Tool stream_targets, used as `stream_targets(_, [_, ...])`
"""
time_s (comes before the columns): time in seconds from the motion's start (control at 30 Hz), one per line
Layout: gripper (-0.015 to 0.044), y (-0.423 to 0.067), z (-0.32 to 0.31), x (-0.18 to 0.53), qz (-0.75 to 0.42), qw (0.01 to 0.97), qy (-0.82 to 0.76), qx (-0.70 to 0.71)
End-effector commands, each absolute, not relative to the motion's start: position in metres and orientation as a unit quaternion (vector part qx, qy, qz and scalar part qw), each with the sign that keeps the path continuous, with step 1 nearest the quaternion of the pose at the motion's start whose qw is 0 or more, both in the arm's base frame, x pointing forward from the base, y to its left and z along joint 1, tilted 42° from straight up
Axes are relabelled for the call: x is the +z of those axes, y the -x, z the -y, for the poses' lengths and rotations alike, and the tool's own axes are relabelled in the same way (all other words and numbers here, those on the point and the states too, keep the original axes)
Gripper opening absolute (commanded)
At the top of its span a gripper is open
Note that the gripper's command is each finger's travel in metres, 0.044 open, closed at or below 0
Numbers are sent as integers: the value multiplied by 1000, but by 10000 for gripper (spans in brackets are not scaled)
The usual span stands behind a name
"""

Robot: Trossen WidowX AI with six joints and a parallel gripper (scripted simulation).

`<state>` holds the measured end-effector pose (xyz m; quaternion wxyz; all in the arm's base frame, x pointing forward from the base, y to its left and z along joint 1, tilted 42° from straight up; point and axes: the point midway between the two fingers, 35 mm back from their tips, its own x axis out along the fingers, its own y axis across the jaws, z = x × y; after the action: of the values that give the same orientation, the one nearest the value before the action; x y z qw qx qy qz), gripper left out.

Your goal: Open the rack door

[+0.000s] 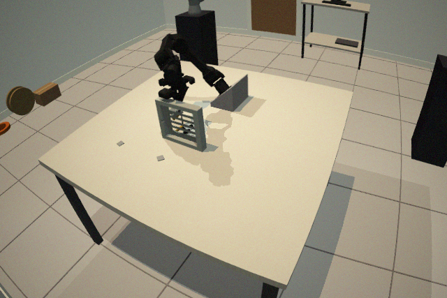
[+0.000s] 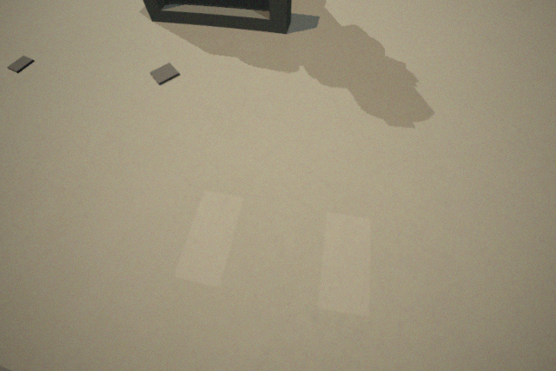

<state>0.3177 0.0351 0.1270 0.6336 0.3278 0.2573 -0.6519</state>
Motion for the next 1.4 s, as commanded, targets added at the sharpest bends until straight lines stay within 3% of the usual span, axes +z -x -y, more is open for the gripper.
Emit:
stream_targets(0.0, [9,-318,-35,126,-192,597,-390,-674])
stream_targets(0.53, [9,-318,-35,126,-167,582,-412,-681])
stream_targets(0.87, [272,-318,-35,126,-167,582,-412,-681])
stream_targets(1.37, [281,-318,-35,126,-366,680,-215,-598])
